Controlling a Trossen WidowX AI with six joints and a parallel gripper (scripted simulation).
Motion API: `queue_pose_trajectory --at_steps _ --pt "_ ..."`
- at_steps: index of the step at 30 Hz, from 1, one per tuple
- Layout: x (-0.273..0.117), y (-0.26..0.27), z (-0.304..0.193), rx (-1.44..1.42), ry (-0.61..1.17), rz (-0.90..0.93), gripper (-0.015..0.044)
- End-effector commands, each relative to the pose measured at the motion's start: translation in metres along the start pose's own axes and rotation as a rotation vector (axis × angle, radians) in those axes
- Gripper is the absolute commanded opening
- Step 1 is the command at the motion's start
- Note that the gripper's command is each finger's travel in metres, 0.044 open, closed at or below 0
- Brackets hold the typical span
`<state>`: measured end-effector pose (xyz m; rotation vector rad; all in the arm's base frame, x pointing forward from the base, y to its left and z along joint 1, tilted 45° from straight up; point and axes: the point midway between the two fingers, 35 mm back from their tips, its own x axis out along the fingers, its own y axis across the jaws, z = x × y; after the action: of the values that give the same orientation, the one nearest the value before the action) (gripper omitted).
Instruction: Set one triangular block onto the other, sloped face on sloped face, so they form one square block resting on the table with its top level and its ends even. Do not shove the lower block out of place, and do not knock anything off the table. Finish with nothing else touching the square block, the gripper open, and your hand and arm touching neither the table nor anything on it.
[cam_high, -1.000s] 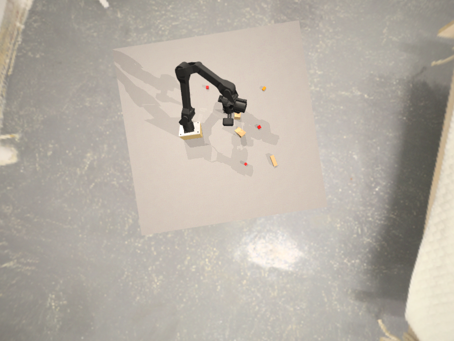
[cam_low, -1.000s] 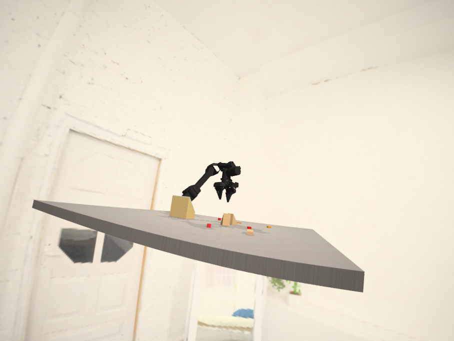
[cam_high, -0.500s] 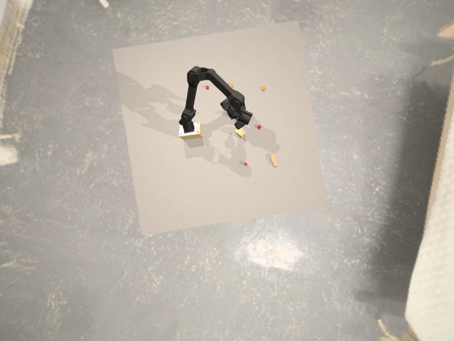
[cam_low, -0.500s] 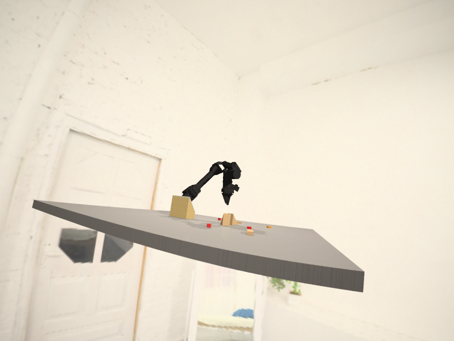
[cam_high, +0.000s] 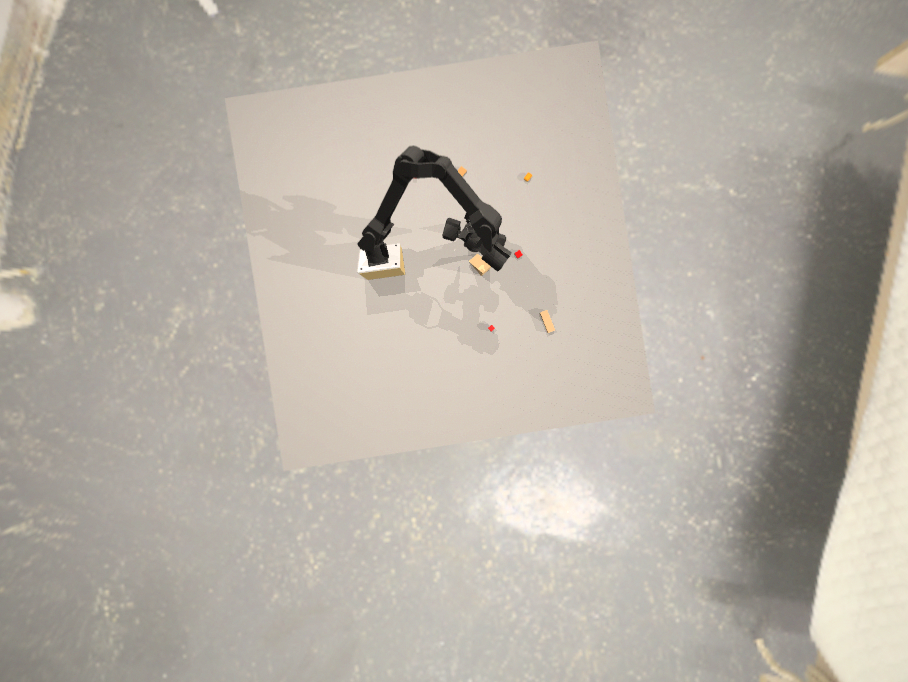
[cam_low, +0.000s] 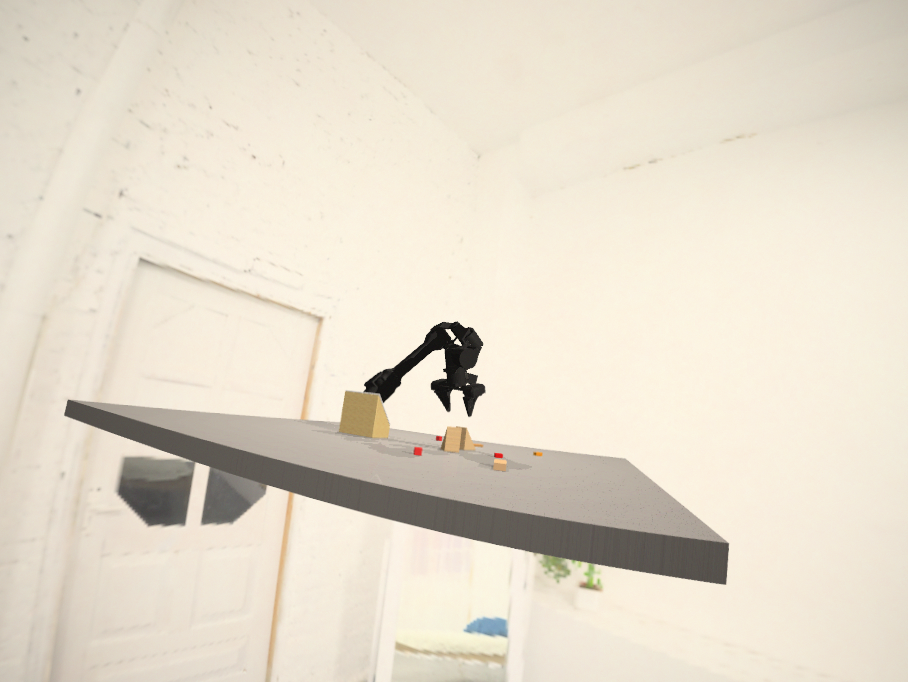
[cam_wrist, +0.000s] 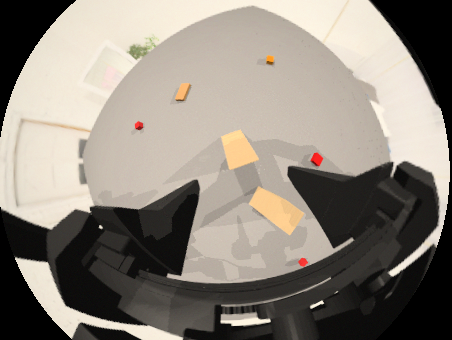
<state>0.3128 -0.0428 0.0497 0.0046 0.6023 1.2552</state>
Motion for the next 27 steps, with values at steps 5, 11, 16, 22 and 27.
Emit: queue_pose_trajectory --at_steps 5,11,16,22,27 --pt "0.004 -0.011 -0.004 -0.211 -0.071 -0.003 0.0440" --pt "0.005 -0.011 -0.004 -0.210 -0.071 -0.003 0.0440" --pt "0.013 -0.012 -0.005 -0.209 -0.066 -0.006 0.0440" --pt "0.022 -0.013 -0.006 -0.208 -0.061 -0.009 0.0440" --pt "0.031 -0.014 -0.006 -0.208 -0.058 -0.011 0.0440"
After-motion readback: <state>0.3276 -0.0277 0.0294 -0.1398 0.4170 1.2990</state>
